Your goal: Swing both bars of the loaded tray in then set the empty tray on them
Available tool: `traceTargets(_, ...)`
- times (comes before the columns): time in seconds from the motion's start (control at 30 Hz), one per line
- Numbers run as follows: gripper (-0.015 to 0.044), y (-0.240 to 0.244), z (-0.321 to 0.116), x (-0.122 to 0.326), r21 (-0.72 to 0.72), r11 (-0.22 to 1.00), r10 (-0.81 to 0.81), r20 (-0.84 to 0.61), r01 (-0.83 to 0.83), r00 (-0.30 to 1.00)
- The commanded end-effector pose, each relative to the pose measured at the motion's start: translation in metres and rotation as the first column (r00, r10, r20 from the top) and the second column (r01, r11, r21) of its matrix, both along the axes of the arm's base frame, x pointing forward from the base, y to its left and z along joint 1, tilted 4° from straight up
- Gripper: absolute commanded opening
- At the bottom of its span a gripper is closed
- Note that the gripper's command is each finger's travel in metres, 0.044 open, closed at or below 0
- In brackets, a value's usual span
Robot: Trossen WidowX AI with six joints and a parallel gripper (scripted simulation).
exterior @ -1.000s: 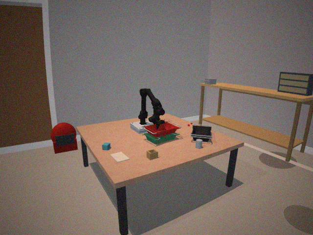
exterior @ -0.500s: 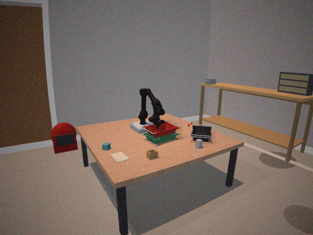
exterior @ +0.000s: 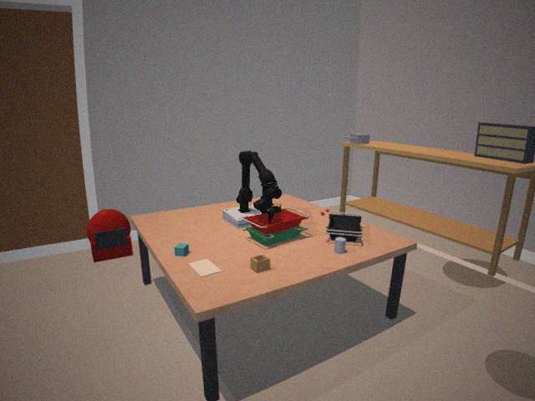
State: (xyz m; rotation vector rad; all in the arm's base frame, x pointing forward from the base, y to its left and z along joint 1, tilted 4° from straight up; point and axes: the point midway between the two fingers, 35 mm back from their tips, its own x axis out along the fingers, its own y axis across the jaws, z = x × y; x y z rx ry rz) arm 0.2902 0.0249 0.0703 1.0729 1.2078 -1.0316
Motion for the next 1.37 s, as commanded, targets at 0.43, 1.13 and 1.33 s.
traceTargets(0.43, 0.044, 0.0, 0.0, 0.0, 0.0, 1.0, 0.0, -0.001, 0.0, 1.0)
traceTargets(1.13, 0.044, 0.004, 0.083, -0.002, -0.002, 1.0, 0.0, -0.003, 0.0, 1.0)
traceTargets(1.33, 0.044, 0.004, 0.11, -0.008, -0.002, 1.0, 0.0, -0.004, 0.0, 1.0)
